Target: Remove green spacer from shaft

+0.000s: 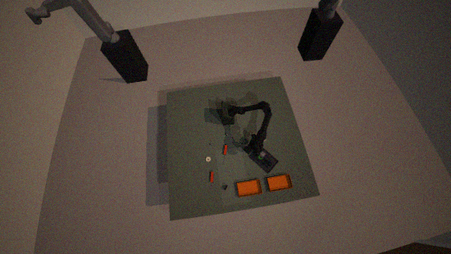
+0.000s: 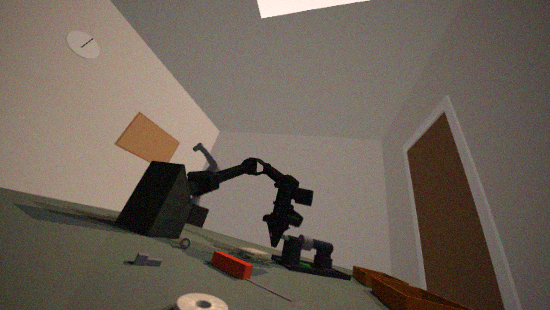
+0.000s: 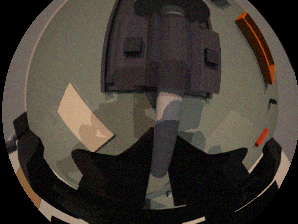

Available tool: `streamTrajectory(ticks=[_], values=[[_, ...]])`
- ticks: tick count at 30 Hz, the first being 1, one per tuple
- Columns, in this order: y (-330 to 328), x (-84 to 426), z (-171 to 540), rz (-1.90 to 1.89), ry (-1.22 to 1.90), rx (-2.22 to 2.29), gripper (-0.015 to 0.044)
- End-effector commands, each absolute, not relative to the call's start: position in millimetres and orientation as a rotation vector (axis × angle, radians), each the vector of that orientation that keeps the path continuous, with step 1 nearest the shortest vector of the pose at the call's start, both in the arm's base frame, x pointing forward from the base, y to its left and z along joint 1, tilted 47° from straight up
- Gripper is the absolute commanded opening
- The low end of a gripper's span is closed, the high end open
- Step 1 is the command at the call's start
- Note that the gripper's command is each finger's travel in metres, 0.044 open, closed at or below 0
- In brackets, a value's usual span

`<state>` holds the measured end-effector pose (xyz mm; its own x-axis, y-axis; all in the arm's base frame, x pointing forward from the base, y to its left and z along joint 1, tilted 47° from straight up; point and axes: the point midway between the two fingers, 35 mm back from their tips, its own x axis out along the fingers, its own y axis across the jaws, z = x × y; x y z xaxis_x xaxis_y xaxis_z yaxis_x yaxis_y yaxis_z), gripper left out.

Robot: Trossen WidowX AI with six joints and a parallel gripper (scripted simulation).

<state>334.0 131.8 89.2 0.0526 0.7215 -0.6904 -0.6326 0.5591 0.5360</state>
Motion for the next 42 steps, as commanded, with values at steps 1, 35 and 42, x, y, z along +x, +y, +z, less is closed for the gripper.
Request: streamTrajectory(ticks=[1,35,42], values=[[133,337,92,1.033,1.109,0.102,0.0000],[138,346,98,1.033,1.108,0.102,0.0000],[139,348,100,1.033,1.108,0.102,0.0000]])
